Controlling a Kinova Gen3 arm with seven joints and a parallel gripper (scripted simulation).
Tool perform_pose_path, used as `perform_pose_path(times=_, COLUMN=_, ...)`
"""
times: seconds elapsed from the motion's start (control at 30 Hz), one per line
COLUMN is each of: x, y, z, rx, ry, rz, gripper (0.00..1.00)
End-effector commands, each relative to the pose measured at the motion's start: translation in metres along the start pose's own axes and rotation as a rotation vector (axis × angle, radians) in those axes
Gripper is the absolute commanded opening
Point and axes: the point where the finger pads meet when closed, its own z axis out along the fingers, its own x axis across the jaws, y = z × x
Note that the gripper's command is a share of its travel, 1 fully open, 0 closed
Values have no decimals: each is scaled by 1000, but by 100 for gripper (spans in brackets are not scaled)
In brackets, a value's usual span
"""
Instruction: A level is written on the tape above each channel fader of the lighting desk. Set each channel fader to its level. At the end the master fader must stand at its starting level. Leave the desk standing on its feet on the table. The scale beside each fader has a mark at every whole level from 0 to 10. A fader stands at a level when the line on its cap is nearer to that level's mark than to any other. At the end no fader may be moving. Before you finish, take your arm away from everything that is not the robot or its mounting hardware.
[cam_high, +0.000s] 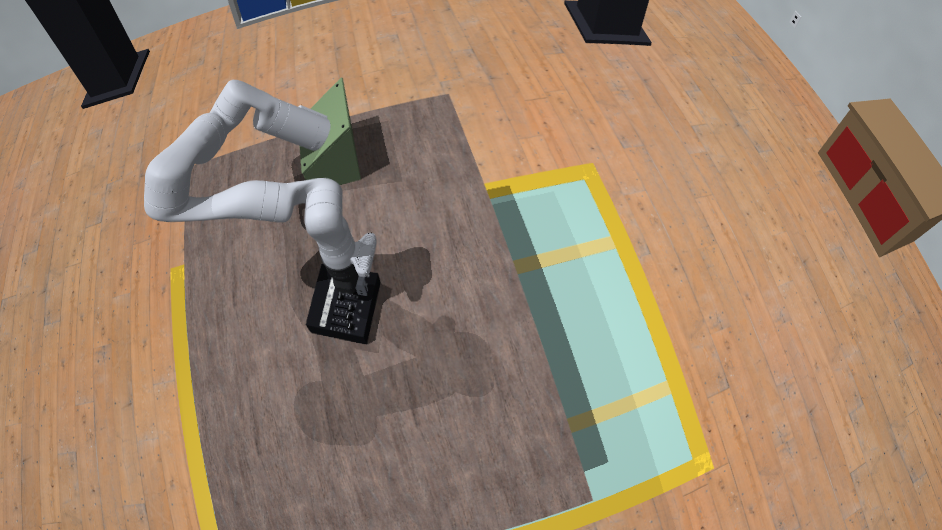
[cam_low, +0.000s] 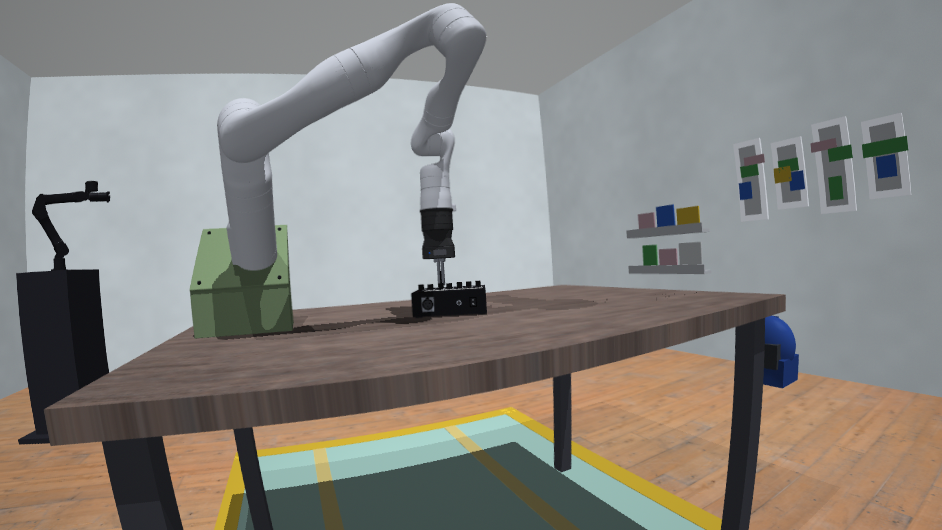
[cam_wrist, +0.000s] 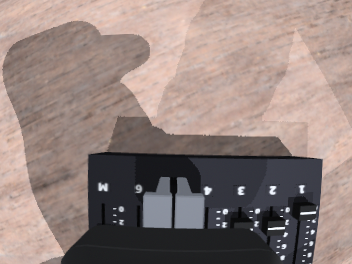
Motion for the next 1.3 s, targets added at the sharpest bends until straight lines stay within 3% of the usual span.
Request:
perform_pose_path(times=0.0, x=0, y=0, z=-1, rx=2, ry=1, rz=0, gripper=0)
perform_pose_path(times=1.27, x=0, y=17, z=-1, rx=2, ry=1, rz=0, gripper=0)
